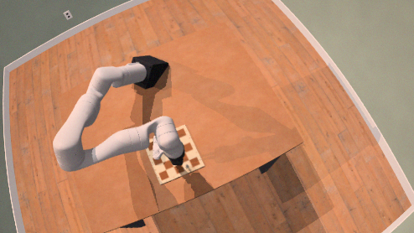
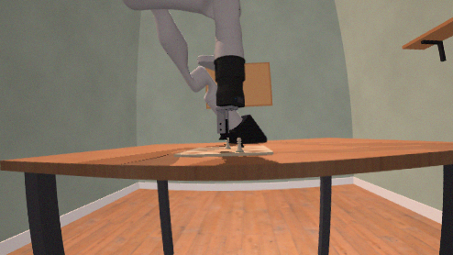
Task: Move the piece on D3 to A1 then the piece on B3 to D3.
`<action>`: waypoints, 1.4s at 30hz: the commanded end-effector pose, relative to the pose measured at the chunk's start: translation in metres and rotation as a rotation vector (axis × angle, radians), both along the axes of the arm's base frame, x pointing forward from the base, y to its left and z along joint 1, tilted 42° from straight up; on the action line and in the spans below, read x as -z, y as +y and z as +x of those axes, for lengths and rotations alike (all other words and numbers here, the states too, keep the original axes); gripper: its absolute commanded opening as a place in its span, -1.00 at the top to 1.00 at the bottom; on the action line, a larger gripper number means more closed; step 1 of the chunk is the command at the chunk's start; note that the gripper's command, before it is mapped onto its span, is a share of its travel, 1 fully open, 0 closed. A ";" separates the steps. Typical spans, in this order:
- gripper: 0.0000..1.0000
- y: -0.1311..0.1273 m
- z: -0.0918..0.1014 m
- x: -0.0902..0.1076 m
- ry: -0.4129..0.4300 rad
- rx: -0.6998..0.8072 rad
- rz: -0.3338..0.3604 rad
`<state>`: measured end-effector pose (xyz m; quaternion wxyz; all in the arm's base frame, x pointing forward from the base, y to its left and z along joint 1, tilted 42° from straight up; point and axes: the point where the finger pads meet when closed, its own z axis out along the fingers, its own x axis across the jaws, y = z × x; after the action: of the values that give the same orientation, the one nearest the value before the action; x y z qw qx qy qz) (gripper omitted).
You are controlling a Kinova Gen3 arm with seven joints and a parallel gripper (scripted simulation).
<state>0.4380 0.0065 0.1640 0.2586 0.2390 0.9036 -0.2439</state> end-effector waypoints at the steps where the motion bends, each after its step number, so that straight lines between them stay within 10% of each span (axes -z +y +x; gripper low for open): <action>1: 1.00 0.018 -0.007 -0.022 -0.006 -0.009 0.003; 8: 1.00 0.040 -0.022 -0.051 -0.006 -0.009 0.004; 24: 1.00 0.041 -0.028 -0.050 -0.015 0.000 0.019; 42: 1.00 -0.029 -0.145 -0.045 -0.199 0.252 0.136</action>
<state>0.3068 -0.0151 0.2033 0.2868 0.3744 0.8586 -0.2007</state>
